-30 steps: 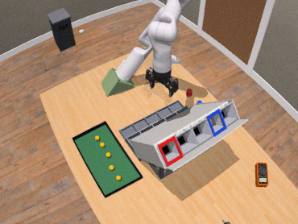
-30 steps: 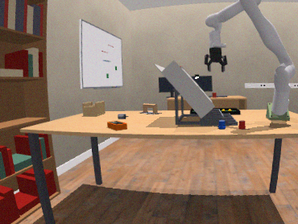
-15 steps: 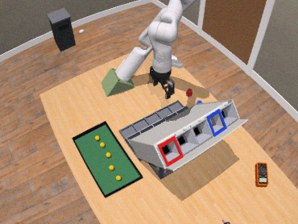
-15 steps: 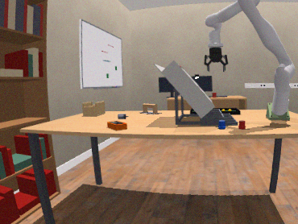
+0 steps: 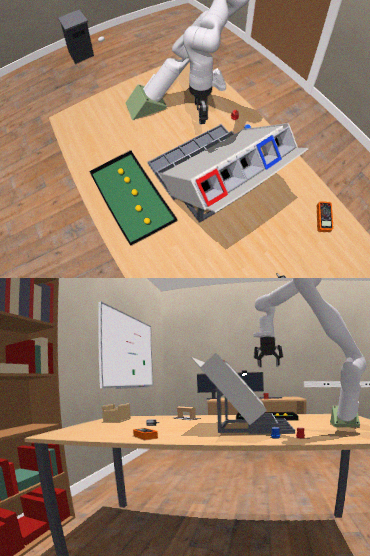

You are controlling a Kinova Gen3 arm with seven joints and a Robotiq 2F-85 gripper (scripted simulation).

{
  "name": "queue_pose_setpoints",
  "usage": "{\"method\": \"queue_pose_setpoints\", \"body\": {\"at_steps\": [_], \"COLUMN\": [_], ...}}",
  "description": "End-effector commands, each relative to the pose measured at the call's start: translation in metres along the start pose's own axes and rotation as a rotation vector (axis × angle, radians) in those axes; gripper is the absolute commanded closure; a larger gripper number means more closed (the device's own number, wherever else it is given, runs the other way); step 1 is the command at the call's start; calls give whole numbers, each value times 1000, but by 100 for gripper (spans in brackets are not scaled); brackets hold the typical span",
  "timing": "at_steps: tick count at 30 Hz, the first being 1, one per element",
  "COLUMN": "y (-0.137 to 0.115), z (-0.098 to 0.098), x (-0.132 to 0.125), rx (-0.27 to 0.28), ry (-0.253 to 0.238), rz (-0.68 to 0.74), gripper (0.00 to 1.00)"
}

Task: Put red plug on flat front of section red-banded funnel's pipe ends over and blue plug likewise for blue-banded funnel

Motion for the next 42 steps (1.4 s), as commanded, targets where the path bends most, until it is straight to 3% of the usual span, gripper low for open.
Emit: {"method": "queue_pose_setpoints", "body": {"at_steps": [1, 6, 15, 16, 19, 23, 32, 33, 42], "y": [0, 0, 0, 1, 1, 1, 1, 1, 1], "z": [-1, -1, -1, -1, -1, -1, -1, -2, -2], "x": [0, 0, 0, 0, 0, 0, 0, 0, 0], "rx": [-2, -2, -2, -3, -2, -3, -4, -5, -5], "ry": [1, 1, 1, 1, 1, 0, 0, -1, -1], "rz": [279, 475, 482, 763, 797, 969, 977, 1140, 1140], "gripper": [0, 0, 0, 0, 0, 0, 0, 0, 0]}}
Point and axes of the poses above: the point where the finger pads meet when closed, its own z axis out along the fingers, its own x axis across the jaws, y = z × x, the point moved 9 cm from there along -z, back along the fingers, and after that the axes turned 15 degrees about -z, right-handed, at the moved point
